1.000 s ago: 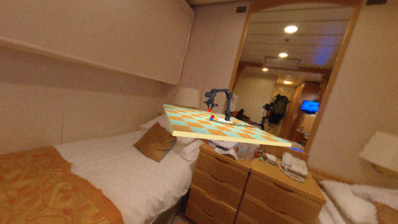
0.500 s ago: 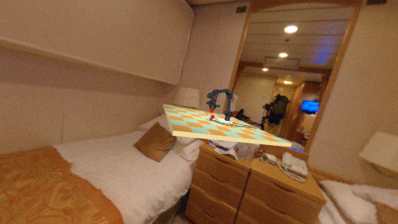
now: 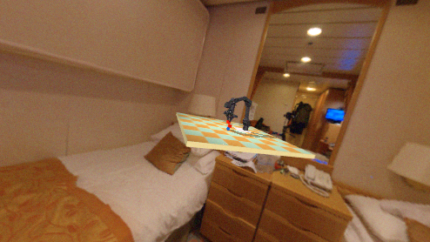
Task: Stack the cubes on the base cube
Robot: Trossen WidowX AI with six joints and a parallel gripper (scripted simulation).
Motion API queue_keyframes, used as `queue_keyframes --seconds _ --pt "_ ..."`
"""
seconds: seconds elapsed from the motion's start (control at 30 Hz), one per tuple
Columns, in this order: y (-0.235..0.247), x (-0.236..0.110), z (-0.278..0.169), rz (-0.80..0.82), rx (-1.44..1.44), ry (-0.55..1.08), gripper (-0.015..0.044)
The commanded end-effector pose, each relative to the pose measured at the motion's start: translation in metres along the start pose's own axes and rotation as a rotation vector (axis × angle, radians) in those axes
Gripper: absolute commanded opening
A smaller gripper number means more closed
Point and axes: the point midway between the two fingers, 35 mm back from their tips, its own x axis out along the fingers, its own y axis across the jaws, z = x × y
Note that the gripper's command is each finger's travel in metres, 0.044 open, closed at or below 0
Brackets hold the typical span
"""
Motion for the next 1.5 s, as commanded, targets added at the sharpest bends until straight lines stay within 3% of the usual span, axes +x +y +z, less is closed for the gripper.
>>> queue_keyframes --seconds 0.0,1.47 --pt "0.0 0.013 -0.003 0.005 0.016 0.004 0.0105" --pt "0.0 0.045 -0.001 -0.003 -0.011 0.01 0.0105"
